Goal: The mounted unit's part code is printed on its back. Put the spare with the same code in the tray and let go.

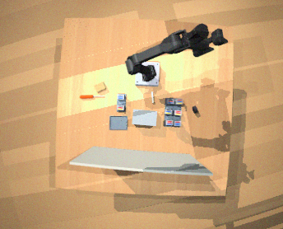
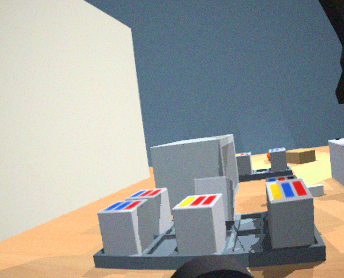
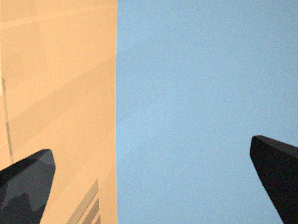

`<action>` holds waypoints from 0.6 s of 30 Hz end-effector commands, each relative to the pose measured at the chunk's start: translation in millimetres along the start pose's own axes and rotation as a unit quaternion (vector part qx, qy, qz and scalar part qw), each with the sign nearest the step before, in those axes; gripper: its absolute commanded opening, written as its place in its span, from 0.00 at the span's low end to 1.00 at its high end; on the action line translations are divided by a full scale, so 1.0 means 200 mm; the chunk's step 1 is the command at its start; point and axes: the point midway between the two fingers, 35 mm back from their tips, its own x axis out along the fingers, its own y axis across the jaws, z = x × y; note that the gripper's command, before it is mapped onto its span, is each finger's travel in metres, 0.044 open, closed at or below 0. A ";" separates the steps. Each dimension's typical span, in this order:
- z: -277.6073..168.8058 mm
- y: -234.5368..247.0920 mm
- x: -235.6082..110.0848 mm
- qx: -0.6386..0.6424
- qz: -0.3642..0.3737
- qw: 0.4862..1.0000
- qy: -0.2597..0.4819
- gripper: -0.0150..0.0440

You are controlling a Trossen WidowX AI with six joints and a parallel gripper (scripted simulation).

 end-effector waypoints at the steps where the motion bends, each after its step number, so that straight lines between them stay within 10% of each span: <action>1: -0.21 0.06 0.08 0.080 0.037 0.994 0.065 1.00; 10: -0.77 0.32 0.15 0.281 0.106 0.926 0.228 1.00; 18: -1.33 0.66 0.00 0.512 0.119 0.757 0.387 1.00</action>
